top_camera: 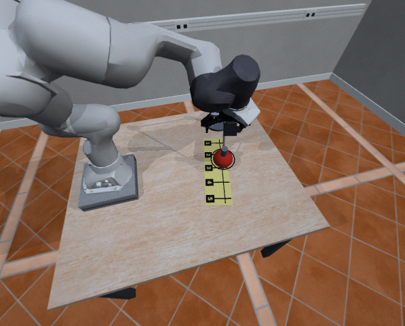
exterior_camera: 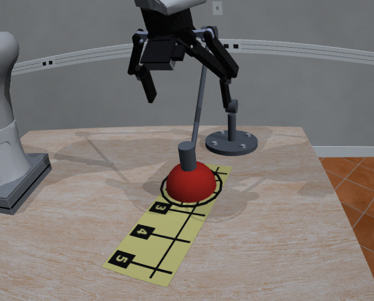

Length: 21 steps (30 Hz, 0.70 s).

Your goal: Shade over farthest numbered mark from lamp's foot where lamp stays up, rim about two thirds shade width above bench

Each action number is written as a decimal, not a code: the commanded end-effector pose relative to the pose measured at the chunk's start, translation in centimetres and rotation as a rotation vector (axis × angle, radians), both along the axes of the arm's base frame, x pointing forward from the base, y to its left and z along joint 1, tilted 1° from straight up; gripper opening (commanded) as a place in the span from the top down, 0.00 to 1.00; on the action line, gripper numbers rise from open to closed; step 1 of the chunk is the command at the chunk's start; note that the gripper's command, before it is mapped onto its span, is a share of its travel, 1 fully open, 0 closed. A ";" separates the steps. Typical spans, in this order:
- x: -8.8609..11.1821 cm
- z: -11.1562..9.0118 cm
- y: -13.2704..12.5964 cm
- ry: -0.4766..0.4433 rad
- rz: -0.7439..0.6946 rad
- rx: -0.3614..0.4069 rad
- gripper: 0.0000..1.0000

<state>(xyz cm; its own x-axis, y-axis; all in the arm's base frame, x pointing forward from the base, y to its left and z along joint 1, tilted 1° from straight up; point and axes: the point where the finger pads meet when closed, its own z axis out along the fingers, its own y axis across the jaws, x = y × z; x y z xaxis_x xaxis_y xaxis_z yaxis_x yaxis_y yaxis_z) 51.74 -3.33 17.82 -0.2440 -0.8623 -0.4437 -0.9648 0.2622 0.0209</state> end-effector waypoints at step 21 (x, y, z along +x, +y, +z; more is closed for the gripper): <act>0.2 -4.2 2.0 0.011 -0.010 -0.004 0.00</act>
<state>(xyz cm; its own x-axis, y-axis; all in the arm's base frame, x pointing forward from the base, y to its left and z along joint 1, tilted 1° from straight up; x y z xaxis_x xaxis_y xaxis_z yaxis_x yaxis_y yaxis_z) 51.37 -1.24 13.73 -0.2511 -0.8632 -0.4380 -0.9649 0.2592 0.0424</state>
